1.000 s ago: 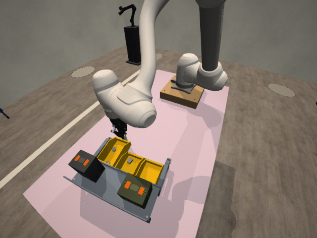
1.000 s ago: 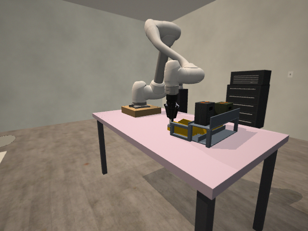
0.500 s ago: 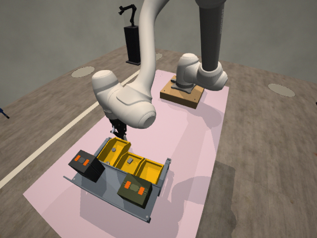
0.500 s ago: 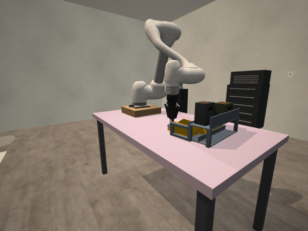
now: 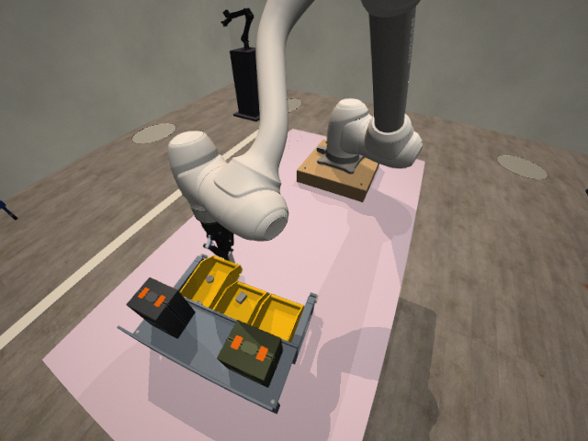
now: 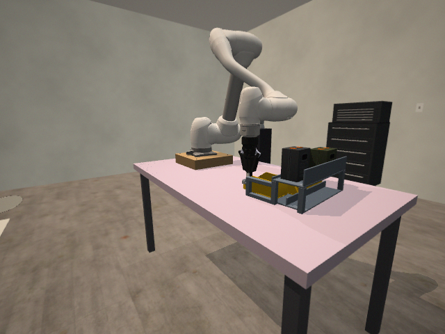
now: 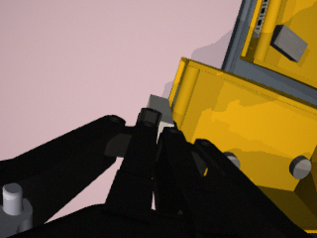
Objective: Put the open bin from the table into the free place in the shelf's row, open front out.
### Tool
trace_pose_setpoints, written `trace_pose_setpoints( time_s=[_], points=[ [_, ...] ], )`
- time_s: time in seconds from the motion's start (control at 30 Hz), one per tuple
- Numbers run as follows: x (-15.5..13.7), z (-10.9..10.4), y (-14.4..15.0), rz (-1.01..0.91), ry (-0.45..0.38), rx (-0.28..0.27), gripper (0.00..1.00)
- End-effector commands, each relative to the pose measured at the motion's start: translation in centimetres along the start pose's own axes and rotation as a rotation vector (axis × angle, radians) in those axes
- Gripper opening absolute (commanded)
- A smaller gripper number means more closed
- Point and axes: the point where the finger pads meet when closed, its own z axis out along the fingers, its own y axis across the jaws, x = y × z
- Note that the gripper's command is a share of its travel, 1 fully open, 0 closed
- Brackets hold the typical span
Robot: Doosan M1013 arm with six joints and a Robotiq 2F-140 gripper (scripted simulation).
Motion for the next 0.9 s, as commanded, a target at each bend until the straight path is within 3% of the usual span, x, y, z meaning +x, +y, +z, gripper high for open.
trace_pose_setpoints(
  time_s=[0.0,0.87],
  points=[
    [0.0,0.0,0.2,0.0,0.0,0.0,0.0],
    [0.0,0.0,1.8,0.0,0.0,0.0,0.0]
  ],
)
